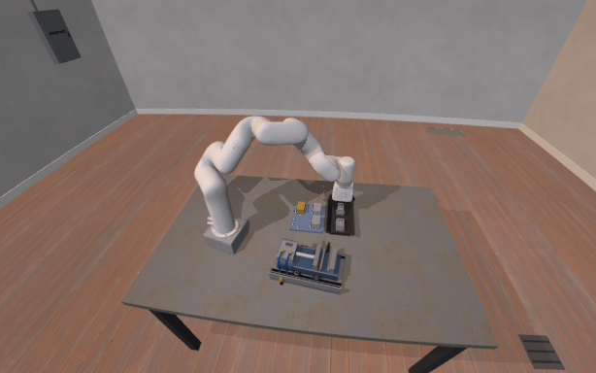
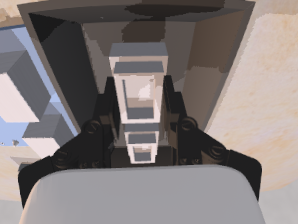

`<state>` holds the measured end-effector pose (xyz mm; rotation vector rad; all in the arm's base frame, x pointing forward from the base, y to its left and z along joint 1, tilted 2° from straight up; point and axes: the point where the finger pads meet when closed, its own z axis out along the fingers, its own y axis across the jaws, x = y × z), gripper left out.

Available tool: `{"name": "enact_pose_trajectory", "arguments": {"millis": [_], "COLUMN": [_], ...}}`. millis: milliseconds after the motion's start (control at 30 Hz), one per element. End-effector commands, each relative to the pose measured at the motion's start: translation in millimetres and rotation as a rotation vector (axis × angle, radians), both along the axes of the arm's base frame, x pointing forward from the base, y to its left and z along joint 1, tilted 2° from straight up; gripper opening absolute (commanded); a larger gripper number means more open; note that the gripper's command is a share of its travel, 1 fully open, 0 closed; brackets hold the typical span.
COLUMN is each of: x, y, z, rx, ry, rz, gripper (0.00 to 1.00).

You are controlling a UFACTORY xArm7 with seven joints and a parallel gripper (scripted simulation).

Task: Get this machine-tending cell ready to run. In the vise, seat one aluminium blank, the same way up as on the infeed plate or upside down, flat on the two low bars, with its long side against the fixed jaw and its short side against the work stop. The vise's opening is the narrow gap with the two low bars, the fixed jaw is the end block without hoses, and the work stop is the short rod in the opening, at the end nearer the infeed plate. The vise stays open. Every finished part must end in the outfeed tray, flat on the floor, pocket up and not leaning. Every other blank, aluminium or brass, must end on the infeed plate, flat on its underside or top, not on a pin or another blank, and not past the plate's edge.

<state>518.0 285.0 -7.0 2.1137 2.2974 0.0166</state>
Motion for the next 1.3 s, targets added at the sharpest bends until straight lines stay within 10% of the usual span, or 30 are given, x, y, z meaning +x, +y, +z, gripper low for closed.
{"name": "enact_pose_trajectory", "arguments": {"millis": [0,1200,1233,1267], "x": [1.7,2.0,2.0,2.0], "y": [0.8,0.9,0.9,0.9], "z": [0.3,-6.5,-6.5,-6.5], "rx": [0.003,0.003,0.003,0.003], "ry": [-0.004,-0.004,-0.004,-0.004], "rz": [0.000,0.000,0.000,0.000], "gripper": [0.00,0.00,0.69,0.69]}}
